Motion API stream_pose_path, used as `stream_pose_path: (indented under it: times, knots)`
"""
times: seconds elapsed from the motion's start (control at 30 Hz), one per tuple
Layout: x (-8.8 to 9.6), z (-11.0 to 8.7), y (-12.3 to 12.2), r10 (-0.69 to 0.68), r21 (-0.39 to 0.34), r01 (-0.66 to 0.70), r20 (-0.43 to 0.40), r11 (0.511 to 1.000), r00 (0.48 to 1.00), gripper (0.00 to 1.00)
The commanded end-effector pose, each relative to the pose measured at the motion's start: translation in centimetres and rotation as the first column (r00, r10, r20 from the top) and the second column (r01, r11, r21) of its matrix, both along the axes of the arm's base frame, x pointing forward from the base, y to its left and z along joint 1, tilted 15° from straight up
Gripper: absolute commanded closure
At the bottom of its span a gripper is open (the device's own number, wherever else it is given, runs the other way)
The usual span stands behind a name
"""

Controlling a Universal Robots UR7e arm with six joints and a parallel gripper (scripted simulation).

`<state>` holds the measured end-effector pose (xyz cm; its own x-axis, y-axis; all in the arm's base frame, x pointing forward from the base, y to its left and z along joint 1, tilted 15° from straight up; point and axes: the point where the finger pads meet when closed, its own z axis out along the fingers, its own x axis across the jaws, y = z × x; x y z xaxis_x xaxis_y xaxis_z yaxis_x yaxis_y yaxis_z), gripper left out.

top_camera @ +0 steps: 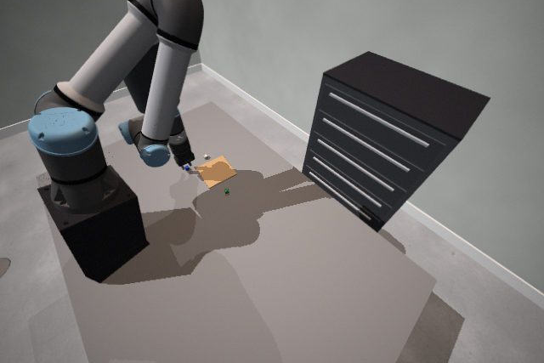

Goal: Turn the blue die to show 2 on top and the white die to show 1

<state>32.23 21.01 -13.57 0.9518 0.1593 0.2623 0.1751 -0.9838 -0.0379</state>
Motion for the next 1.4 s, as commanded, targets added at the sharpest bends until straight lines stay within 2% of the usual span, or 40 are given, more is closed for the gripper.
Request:
stream_pose_path:
  times: [0.0, 0.73, 1.37]
  knots:
    - [0.0, 0.0, 0.0, 0.000, 0.000, 0.000, 0.001, 1.000, 1.000, 0.36]
    - [0.5, -1.8, 0.2, 0.000, 0.000, 0.000, 0.001, 1.000, 1.000, 0.36]
    - [0.5, -1.9, 0.2, 0.000, 0.000, 0.000, 0.001, 1.000, 1.000, 0.36]
